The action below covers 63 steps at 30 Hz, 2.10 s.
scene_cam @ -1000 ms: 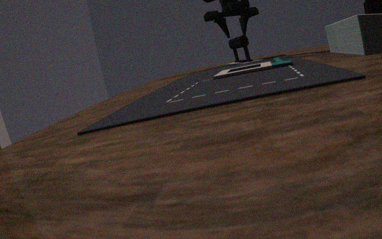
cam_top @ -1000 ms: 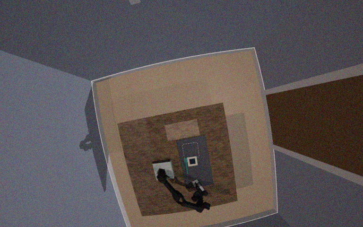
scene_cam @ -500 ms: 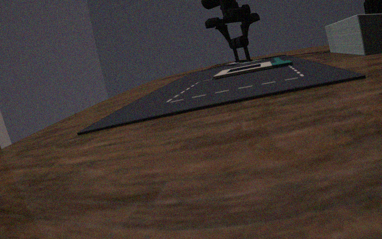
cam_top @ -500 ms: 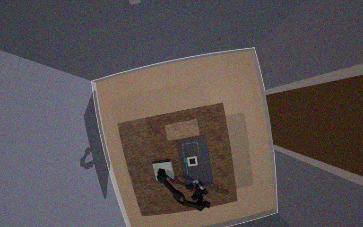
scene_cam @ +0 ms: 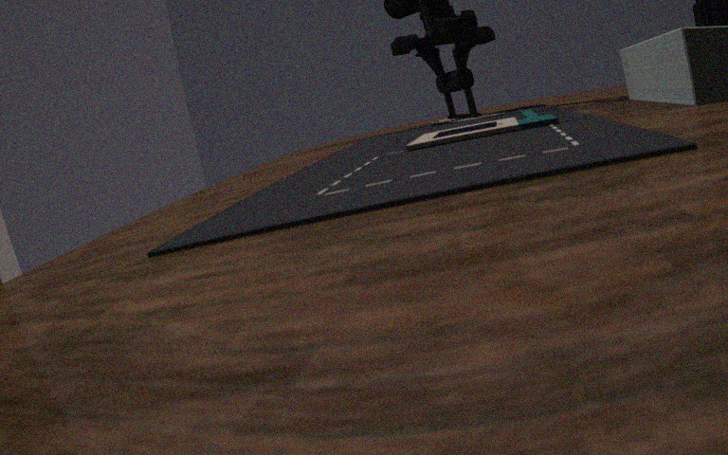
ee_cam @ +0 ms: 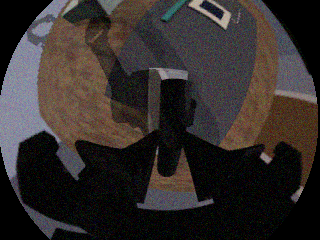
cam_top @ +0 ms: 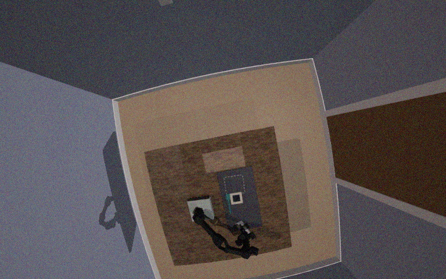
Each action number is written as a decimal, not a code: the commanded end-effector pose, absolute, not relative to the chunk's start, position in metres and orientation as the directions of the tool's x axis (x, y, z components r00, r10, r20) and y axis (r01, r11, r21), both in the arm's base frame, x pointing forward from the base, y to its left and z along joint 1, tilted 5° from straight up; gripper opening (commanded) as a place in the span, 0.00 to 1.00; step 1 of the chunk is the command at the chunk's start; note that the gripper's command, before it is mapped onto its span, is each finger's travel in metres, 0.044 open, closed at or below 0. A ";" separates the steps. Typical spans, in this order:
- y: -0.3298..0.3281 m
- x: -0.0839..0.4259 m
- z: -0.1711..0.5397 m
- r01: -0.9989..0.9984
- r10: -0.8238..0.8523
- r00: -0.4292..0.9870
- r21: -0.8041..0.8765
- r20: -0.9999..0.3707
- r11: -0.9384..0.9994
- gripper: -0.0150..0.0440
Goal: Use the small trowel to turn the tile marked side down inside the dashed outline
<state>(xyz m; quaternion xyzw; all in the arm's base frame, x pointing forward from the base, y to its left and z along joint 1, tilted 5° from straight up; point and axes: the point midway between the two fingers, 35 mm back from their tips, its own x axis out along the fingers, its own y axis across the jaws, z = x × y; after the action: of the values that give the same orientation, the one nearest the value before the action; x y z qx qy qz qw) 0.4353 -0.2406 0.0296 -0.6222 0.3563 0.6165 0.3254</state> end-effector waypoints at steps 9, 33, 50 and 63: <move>-0.241 0.435 0.029 -0.843 -0.040 -0.014 0.033 -0.999 -0.537 0.47; -0.240 0.436 0.029 -0.990 -0.068 -0.030 0.039 -0.997 -0.135 0.47; -0.240 0.436 0.029 -0.990 -0.068 -0.030 0.039 -0.997 -0.135 0.71; -0.237 0.435 0.051 -0.990 -0.080 -0.008 0.019 -0.997 -0.137 0.71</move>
<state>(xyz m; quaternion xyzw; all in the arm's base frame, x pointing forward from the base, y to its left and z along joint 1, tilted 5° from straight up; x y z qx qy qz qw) 0.4358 -0.2387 0.0316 -0.5421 0.4866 0.5252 0.4399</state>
